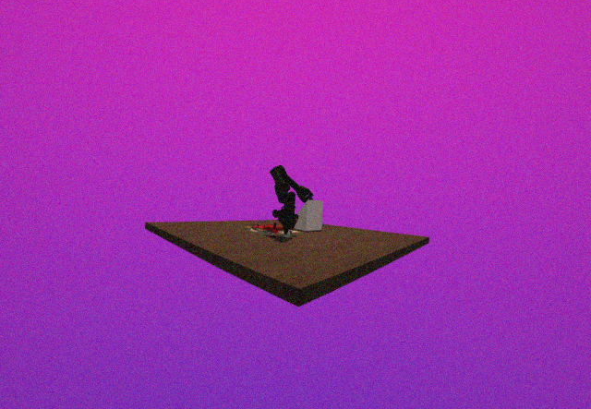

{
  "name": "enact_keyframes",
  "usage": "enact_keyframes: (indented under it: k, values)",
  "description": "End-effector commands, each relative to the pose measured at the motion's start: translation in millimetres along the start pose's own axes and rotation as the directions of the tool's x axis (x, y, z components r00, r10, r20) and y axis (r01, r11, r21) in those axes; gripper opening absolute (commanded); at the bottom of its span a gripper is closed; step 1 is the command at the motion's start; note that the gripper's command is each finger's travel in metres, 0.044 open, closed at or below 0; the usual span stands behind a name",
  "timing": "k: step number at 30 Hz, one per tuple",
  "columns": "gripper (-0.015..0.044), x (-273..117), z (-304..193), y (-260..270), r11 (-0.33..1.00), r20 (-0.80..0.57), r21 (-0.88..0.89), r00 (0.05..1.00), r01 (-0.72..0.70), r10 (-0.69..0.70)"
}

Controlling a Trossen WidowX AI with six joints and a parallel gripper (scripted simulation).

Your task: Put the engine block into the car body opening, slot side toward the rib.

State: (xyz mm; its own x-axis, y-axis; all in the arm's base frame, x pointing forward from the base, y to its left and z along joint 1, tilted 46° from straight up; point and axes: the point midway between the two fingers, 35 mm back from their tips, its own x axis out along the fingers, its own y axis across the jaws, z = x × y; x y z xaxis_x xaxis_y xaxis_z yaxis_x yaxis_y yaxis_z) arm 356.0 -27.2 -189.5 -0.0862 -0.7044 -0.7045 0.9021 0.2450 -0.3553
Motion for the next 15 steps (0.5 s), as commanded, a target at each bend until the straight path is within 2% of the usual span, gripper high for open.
enact_keyframes:
  k: [1, 8, 15]
  values:
    - [0.0387, 4.9, -0.6, -2.3, 1.000, 0.005, -0.010, 1.000, 0.006, -0.006]
    - [0.0204, 4.9, -0.6, -2.3, 1.000, 0.005, -0.010, 1.000, 0.006, -0.006]
    - [0.0157, 4.9, -0.6, -2.3, 1.000, 0.005, -0.010, 1.000, 0.006, -0.006]
